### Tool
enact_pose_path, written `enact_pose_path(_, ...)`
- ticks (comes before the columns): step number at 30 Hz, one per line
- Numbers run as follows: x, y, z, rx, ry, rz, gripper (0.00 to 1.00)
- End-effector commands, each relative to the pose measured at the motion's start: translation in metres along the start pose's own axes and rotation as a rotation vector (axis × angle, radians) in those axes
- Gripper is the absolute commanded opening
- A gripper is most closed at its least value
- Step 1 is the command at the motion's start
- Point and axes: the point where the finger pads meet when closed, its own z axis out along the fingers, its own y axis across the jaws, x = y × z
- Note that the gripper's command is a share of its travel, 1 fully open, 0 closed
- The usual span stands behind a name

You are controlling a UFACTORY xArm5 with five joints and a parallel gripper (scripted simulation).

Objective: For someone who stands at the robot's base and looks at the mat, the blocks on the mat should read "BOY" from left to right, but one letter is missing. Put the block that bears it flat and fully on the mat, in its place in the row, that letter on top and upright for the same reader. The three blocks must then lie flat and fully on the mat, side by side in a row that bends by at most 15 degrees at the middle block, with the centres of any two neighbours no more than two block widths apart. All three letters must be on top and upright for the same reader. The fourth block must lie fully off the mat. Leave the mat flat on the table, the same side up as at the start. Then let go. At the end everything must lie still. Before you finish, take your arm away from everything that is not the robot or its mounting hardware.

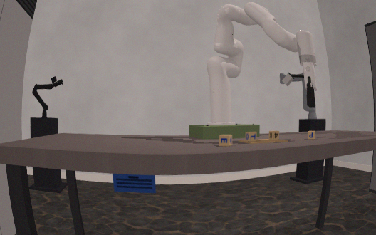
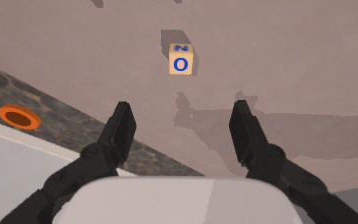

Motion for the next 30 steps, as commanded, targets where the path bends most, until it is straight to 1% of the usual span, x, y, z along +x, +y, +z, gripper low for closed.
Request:
enact_pose_path(1,-0.0013,-0.0005,0.0004,0.002,-0.004,-0.139,1.00)
enact_pose_path(8,-0.0013,-0.0005,0.0026,0.002,-0.004,-0.291,1.00)
enact_pose_path(10,-0.0013,-0.0005,0.0026,0.002,-0.004,-0.291,1.00)
enact_pose_path(11,-0.0013,-0.0005,0.0036,0.002,-0.004,-0.355,1.00)
enact_pose_path(25,-0.0013,-0.0005,0.0079,0.003,-0.003,-0.648,1.00)
enact_pose_path(27,-0.0013,-0.0005,0.0079,0.003,-0.003,-0.648,1.00)
enact_pose_path(28,-0.0013,-0.0005,0.0089,0.003,-0.003,-0.712,1.00)
enact_pose_path(30,-0.0013,-0.0005,0.0094,0.003,-0.003,-0.747,1.00)
